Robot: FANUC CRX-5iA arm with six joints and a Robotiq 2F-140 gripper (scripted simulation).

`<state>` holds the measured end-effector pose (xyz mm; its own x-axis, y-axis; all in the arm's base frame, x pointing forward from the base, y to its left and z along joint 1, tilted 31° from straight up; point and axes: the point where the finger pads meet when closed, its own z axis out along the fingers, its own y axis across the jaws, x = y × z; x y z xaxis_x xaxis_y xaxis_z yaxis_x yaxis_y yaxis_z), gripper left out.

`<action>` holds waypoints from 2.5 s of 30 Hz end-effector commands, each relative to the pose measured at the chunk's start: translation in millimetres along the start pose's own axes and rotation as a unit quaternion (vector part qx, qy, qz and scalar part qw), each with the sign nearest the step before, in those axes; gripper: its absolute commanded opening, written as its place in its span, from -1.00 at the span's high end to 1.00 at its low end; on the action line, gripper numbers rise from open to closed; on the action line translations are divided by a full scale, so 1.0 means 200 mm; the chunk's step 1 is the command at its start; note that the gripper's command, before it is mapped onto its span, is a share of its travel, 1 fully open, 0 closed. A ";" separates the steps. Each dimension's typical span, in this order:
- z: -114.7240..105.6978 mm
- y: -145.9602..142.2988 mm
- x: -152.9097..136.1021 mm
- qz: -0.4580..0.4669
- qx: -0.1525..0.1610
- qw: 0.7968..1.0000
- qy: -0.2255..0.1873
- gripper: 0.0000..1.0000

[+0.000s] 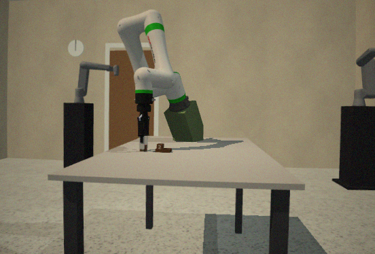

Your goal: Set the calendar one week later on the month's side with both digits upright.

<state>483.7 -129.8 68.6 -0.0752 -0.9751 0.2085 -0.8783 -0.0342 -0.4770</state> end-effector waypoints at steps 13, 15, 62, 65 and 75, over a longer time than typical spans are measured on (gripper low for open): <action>0.01 0.00 0.00 0.000 0.000 1.000 0.000 0.42; 0.01 0.00 0.00 0.000 0.000 1.000 0.000 0.42; 0.01 0.00 0.00 0.000 0.000 1.000 0.000 0.66; 0.01 0.00 0.00 0.000 0.000 1.000 0.000 0.66; 0.01 0.00 0.00 0.000 0.000 1.000 0.000 0.66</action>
<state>485.1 -130.4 66.2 -0.0754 -0.9751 0.2086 -0.8781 -0.0342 -0.4773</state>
